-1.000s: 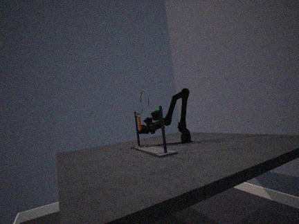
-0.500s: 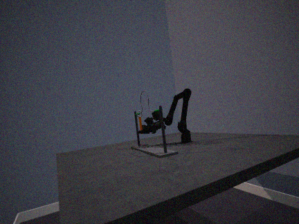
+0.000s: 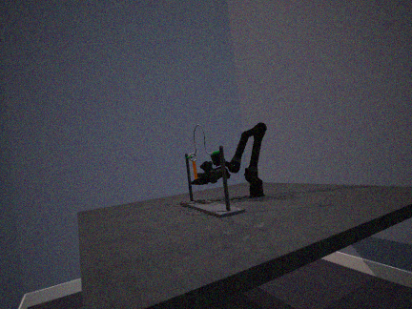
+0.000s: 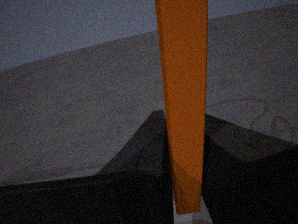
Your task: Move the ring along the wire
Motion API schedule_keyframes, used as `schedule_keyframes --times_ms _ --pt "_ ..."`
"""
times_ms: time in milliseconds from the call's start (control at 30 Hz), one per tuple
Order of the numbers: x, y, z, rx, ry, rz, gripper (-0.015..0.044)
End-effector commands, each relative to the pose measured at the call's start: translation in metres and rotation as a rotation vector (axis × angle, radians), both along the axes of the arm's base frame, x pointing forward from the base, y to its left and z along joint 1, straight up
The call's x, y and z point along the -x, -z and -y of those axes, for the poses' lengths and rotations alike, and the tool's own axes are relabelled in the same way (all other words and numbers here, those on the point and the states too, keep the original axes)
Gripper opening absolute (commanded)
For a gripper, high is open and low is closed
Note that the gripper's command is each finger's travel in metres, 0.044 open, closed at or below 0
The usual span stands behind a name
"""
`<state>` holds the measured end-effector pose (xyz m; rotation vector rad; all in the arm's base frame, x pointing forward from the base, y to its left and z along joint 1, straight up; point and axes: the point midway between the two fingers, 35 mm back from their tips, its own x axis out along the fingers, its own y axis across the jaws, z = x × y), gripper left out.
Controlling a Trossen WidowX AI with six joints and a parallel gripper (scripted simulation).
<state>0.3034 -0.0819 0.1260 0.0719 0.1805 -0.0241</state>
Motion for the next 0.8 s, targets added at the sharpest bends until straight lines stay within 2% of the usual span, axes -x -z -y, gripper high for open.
schedule_keyframes --times_ms 0,767 --pt "0.000 -0.003 -0.007 -0.033 0.005 0.010 -0.0150" --pt "-0.003 -0.024 -0.076 -0.441 -0.012 0.026 -0.0150"
